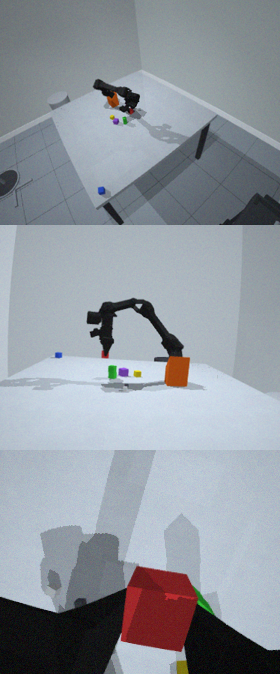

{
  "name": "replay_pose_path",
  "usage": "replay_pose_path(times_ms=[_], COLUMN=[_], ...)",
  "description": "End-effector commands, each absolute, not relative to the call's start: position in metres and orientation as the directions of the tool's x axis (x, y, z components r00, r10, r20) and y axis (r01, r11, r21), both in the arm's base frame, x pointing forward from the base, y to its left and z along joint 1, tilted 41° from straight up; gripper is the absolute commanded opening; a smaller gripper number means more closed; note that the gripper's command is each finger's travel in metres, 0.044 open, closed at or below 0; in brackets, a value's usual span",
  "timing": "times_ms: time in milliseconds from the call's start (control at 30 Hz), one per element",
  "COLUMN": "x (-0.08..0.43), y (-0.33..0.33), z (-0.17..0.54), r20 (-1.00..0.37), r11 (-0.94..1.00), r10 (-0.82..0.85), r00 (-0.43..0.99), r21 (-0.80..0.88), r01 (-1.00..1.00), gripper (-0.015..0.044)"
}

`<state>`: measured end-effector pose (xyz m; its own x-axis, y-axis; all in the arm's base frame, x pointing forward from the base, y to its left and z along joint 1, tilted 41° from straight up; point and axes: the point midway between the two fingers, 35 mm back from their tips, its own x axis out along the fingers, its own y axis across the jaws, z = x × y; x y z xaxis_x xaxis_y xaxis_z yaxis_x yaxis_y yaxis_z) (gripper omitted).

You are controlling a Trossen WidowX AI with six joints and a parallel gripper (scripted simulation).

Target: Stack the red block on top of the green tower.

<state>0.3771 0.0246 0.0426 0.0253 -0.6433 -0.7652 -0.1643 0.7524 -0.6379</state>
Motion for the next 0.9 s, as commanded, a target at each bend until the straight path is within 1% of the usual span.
replay_pose_path(times_ms=[0, 400, 867], x=[0.368, 0.341, 0.341], y=[0.009, -0.023, -0.048], z=[0.053, 0.075, 0.045], r20=[-0.761, -0.757, -0.757], r11=[0.749, 0.745, 0.744], r10=[-0.648, -0.653, -0.654], r00=[0.022, 0.02, 0.021], r21=[-0.642, -0.646, -0.647], r01=[-0.165, -0.165, -0.165], gripper=[0.0, 0.0, 0.0])
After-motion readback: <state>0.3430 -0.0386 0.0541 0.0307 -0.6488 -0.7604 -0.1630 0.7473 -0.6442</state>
